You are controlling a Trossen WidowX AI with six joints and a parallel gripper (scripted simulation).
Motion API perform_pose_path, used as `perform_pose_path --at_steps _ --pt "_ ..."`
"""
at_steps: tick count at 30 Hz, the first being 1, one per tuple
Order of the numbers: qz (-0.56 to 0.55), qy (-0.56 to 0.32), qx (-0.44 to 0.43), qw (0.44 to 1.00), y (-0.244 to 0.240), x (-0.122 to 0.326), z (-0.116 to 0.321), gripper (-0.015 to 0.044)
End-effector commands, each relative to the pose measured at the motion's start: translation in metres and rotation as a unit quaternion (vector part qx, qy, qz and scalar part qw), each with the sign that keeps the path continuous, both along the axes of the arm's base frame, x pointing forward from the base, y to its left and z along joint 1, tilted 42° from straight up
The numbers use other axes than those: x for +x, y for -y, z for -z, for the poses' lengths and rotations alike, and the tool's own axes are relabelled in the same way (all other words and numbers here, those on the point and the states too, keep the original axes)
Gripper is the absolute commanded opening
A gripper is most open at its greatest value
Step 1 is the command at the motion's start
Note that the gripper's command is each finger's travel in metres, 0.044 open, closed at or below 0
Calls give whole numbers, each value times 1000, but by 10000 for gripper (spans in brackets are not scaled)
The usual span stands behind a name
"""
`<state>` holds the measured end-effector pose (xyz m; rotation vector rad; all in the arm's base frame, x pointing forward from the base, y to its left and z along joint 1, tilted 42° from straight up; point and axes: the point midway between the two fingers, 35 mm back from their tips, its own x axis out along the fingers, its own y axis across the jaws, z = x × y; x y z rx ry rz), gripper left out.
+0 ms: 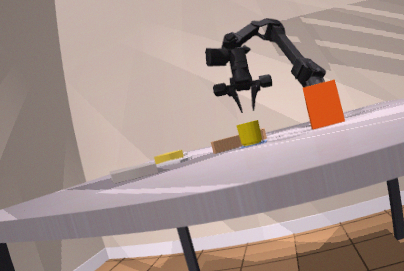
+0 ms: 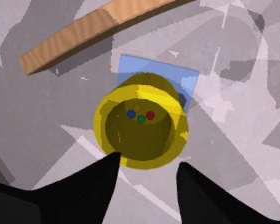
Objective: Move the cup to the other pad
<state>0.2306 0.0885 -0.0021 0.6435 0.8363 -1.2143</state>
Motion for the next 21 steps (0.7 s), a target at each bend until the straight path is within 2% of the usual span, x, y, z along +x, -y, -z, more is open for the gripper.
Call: perform_pose_path --at_steps 1,21 --pt "35 4 -71 997 4 -16 7 167" --pt "35 4 -71 997 17 -14 23 167"
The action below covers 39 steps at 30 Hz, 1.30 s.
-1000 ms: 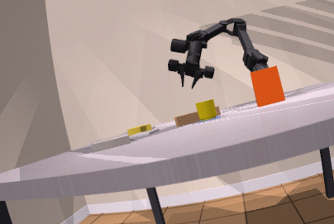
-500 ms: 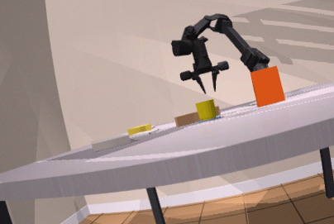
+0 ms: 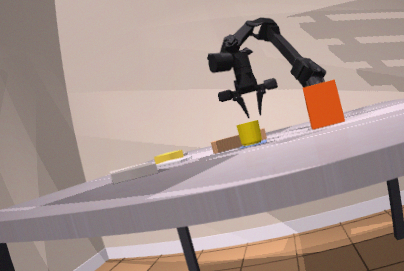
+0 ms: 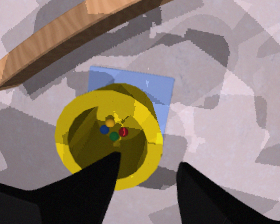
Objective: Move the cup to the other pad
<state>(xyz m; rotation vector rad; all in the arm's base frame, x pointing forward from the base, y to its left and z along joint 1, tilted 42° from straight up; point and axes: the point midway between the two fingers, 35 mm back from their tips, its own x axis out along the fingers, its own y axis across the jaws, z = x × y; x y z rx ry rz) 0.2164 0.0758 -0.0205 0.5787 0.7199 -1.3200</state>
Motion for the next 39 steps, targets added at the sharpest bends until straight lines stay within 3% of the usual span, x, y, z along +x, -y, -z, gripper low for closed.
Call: perform_pose_path --at_steps 1,33,39 --pt "-2 -3 -5 1000 5 0 6 167" --pt "-2 -3 -6 1000 34 2 36 167" --pt "0 -1 -3 1000 33 2 35 127"
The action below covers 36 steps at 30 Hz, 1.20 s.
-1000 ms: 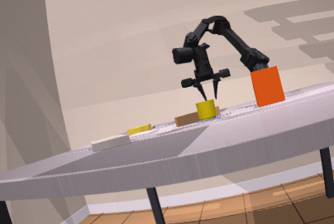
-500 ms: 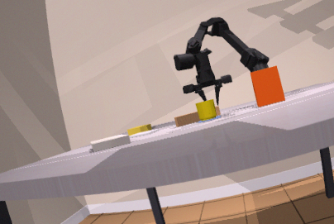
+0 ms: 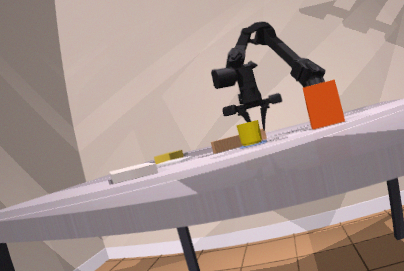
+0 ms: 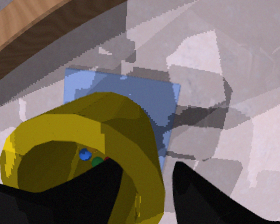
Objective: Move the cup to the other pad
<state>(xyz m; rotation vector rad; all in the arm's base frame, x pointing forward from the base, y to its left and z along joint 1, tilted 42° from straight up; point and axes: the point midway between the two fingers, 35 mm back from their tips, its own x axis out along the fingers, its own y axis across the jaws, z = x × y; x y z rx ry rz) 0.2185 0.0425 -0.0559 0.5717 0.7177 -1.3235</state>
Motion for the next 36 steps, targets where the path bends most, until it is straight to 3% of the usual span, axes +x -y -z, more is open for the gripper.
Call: perform_pose_path --at_steps 1,18,36 --pt "0 1 0 1000 0 0 0 120" --pt "0 1 0 1000 0 0 0 0" --pt "-2 -2 -1 1000 -40 -6 -44 0"
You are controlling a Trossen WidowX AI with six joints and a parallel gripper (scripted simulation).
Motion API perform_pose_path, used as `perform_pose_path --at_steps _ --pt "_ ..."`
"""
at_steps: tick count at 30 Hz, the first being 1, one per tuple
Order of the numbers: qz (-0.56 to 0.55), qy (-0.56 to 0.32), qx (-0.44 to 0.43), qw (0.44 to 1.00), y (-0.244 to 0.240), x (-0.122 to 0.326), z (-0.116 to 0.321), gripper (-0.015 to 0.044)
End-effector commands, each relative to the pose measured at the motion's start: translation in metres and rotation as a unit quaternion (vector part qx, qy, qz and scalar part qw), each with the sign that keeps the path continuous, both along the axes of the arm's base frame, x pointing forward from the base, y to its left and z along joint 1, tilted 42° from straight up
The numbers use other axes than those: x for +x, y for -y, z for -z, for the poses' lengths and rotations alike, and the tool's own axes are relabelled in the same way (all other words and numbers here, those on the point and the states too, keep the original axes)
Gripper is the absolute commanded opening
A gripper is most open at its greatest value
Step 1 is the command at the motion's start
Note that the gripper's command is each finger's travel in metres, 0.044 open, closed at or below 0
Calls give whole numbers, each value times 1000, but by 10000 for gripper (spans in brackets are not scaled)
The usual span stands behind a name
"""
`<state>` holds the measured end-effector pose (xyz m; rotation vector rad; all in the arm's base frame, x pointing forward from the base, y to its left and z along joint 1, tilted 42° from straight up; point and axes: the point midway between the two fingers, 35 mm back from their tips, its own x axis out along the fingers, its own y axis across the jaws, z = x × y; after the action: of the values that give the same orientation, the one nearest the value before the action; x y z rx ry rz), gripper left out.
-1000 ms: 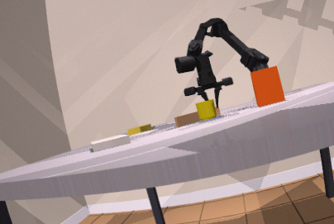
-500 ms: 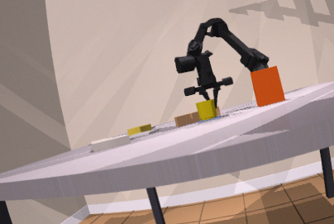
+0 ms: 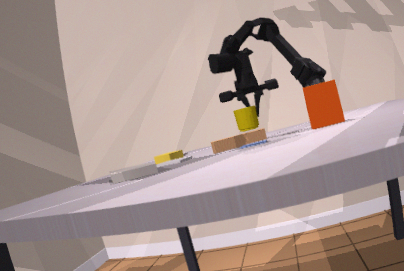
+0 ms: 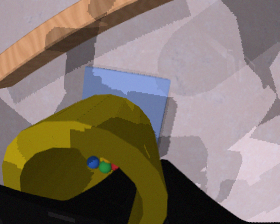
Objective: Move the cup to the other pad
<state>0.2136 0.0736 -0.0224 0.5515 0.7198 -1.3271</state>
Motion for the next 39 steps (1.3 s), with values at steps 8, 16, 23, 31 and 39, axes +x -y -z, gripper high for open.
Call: perform_pose_path --at_steps 8,16,23,31,39 --pt "-2 2 1 1000 -10 -2 -12 0" --pt "-2 2 1 1000 -10 -2 -12 0" --pt "-2 2 1 1000 -10 -1 -12 0" --pt "-1 3 3 1000 -2 9 -21 0" --pt "0 4 4 1000 8 21 -30 0"
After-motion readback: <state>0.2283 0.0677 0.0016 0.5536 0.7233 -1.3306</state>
